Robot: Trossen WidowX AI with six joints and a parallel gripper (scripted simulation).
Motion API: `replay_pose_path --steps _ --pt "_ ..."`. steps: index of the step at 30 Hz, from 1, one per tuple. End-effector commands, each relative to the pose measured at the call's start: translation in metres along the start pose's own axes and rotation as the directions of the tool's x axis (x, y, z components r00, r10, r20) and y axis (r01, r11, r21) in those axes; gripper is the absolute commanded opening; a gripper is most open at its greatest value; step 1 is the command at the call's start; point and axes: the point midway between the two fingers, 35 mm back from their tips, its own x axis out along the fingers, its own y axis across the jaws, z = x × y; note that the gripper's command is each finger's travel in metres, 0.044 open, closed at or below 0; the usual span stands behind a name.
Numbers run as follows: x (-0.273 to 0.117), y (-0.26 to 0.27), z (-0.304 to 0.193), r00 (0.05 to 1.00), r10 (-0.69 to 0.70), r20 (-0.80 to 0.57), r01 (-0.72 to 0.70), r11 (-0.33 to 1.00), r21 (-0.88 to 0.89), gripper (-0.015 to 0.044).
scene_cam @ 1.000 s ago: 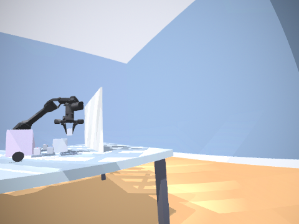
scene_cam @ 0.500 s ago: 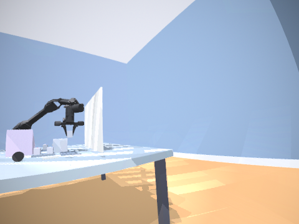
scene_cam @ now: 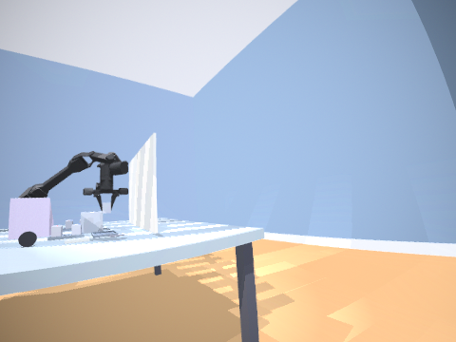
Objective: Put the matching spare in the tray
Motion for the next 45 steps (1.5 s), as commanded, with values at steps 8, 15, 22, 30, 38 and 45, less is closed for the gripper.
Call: replay_pose_path --steps 8,15,22,30,38,45 --pt "0.012 0.002 0.001 1.000 0.001 0.010 -0.001 1.000 0.009 0.0000" --pt "0.018 0.002 0.001 1.000 0.001 0.010 -0.001 1.000 0.008 0.0000" --pt "0.025 0.002 0.002 1.000 0.001 0.010 -0.001 1.000 0.008 0.0000" --pt "0.032 0.002 0.002 1.000 0.001 0.011 -0.001 1.000 0.008 0.0000" --pt "0.039 0.003 0.003 1.000 0.001 0.012 -0.001 1.000 0.008 0.0000" --pt "0.045 0.003 0.003 1.000 0.001 0.012 -0.001 1.000 0.008 0.0000"
